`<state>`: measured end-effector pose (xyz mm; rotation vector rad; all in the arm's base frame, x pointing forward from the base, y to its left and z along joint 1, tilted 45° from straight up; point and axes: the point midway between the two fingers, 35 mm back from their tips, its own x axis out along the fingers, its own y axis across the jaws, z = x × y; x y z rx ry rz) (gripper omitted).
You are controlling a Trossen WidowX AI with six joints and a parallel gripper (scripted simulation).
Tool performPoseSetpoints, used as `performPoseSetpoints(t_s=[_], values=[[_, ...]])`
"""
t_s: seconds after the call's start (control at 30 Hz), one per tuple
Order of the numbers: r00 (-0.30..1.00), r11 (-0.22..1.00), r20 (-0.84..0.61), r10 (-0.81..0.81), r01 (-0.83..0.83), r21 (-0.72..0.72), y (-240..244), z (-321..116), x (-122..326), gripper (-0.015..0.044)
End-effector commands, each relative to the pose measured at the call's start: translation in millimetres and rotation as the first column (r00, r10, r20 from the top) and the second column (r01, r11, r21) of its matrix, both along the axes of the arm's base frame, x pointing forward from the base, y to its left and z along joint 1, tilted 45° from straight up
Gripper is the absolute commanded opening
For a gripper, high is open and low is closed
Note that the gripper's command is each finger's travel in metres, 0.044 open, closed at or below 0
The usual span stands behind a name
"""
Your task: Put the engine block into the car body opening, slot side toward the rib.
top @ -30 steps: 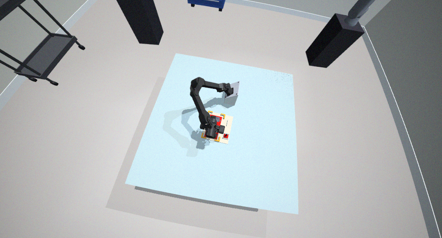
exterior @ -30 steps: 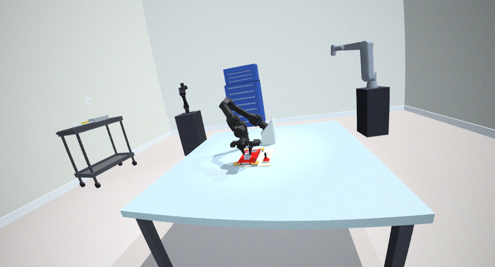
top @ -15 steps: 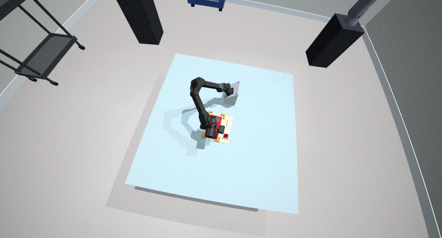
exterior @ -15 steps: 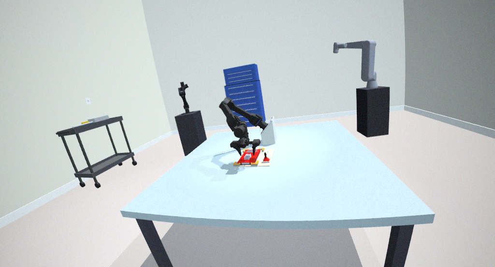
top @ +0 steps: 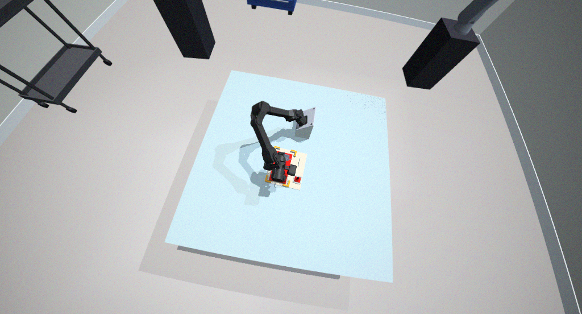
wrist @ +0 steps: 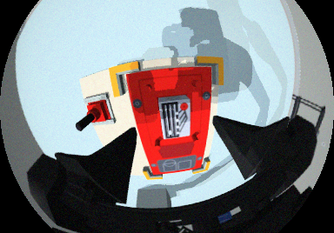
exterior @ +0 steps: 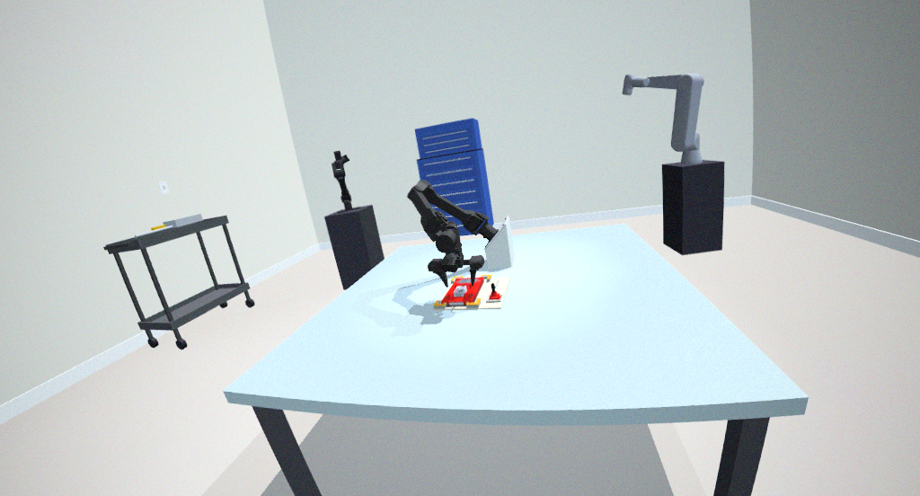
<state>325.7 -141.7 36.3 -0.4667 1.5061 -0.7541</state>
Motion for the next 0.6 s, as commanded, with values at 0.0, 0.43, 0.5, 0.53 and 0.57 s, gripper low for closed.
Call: performPoseSetpoints(t_s=[0.0,0.43,0.5,0.53,0.57], values=[[1.0,1.0,0.006,-0.004,0.004,-0.004,2.1,4.3,0.8,0.044],[1.0,1.0,0.006,-0.004,0.004,-0.004,2.1,4.3,0.8,0.0125],[1.0,1.0,0.006,-0.004,0.004,-0.004,2.1,4.3,0.8,0.0072],[1.0,1.0,0.006,-0.004,0.004,-0.004,2.1,4.3,0.8,0.0046],[1.0,1.0,0.006,-0.004,0.004,-0.004,2.1,4.3,0.8,0.002]])
